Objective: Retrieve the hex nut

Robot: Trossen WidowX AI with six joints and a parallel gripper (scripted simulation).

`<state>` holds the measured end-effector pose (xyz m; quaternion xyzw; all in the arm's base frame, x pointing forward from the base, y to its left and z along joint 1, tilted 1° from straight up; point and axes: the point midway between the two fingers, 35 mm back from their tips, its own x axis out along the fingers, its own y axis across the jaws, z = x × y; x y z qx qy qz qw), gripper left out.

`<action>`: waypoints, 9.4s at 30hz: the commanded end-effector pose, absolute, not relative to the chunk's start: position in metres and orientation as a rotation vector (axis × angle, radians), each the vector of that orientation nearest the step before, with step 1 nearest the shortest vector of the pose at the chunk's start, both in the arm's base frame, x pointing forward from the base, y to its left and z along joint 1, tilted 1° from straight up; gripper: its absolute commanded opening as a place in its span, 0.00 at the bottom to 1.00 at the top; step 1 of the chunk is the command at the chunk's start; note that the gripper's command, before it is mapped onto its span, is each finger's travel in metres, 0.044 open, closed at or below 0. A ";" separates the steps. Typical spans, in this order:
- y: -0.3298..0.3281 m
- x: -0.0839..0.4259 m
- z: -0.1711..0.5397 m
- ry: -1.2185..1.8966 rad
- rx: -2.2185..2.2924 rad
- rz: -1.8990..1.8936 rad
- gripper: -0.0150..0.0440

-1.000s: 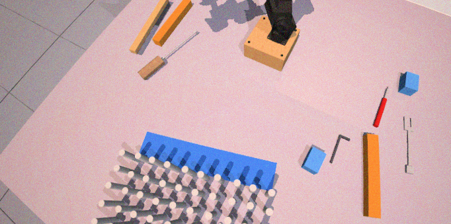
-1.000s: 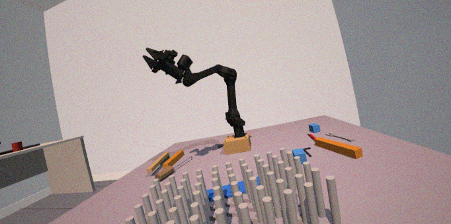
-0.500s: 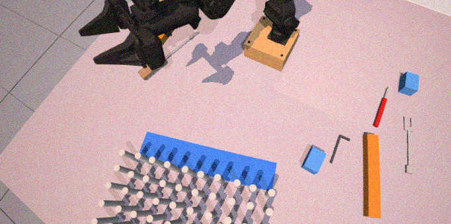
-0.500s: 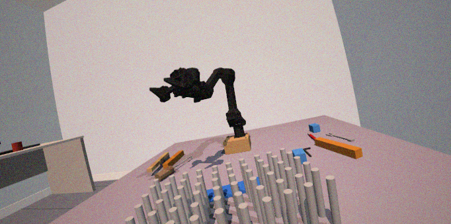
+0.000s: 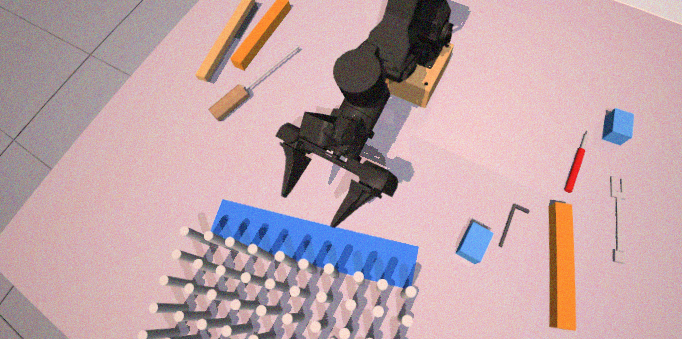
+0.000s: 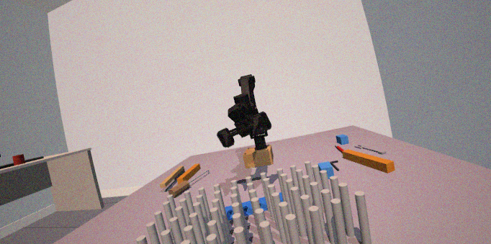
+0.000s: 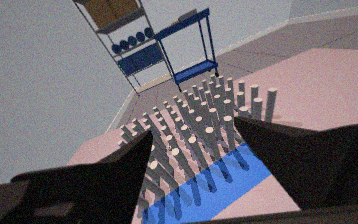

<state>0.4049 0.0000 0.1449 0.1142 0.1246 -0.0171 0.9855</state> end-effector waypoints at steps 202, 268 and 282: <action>-0.347 0.286 0.038 0.249 2.065 -2.064 0.25; -0.348 0.287 0.012 1.300 0.992 -1.029 0.25; -0.349 0.287 -0.011 1.304 0.996 -1.029 0.25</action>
